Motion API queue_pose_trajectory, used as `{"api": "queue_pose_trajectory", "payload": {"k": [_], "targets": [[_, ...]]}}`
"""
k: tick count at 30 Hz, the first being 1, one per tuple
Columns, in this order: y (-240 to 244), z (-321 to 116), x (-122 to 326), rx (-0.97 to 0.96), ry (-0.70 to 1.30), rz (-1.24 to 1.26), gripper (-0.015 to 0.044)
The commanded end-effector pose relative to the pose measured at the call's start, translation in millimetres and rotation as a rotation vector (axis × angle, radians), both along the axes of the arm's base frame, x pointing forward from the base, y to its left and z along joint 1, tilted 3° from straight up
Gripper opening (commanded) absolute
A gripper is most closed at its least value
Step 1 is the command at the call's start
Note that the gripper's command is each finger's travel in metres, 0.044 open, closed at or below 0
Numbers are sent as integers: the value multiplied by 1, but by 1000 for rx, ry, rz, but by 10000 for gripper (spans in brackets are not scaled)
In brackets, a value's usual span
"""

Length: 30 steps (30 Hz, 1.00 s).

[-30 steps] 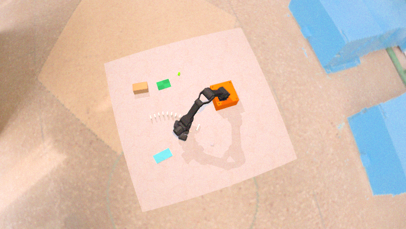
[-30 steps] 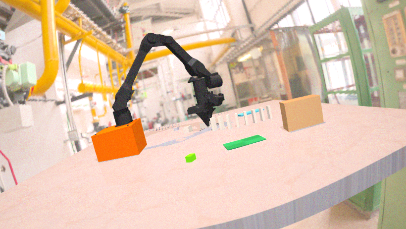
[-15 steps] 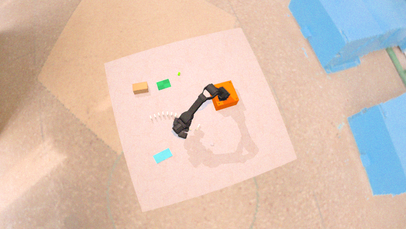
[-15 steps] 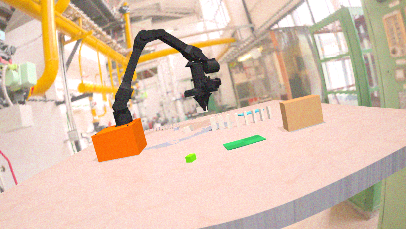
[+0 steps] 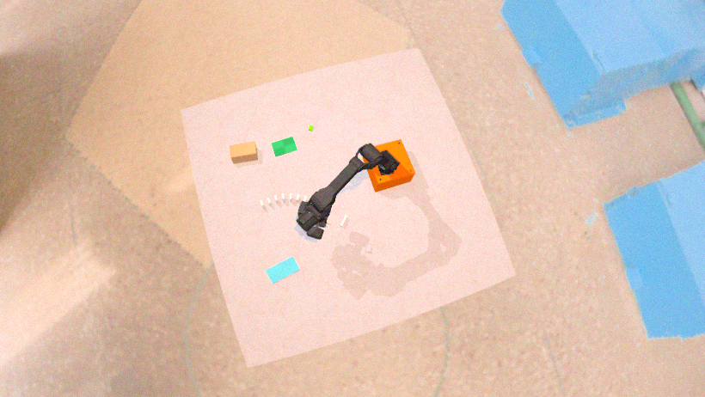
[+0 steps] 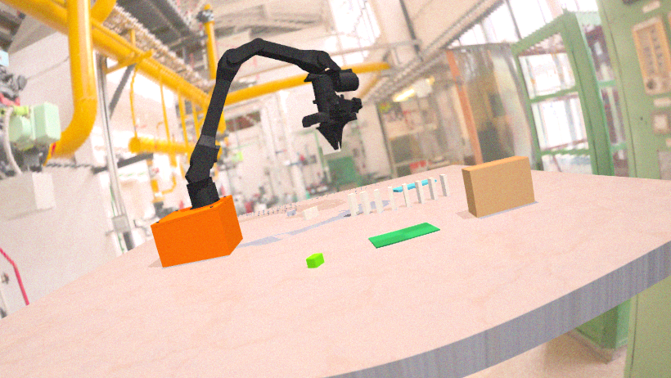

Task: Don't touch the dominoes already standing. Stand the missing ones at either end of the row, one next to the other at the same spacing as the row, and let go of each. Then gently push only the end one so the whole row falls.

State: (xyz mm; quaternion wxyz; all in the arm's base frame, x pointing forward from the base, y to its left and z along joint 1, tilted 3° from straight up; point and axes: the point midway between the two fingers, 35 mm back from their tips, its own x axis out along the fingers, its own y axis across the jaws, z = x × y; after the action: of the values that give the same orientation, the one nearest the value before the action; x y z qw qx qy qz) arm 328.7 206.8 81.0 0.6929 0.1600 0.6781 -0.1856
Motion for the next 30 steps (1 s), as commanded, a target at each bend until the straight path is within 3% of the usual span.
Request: {"api": "queue_pose_trajectory", "payload": {"k": [1,10,16,30], "targets": [[36,5,10,11,-1,17,25],[107,0,19,18,-1,44,25],[108,-2,19,3,-14,45,25],[106,-39,30,-271,-321,52,25]]}}
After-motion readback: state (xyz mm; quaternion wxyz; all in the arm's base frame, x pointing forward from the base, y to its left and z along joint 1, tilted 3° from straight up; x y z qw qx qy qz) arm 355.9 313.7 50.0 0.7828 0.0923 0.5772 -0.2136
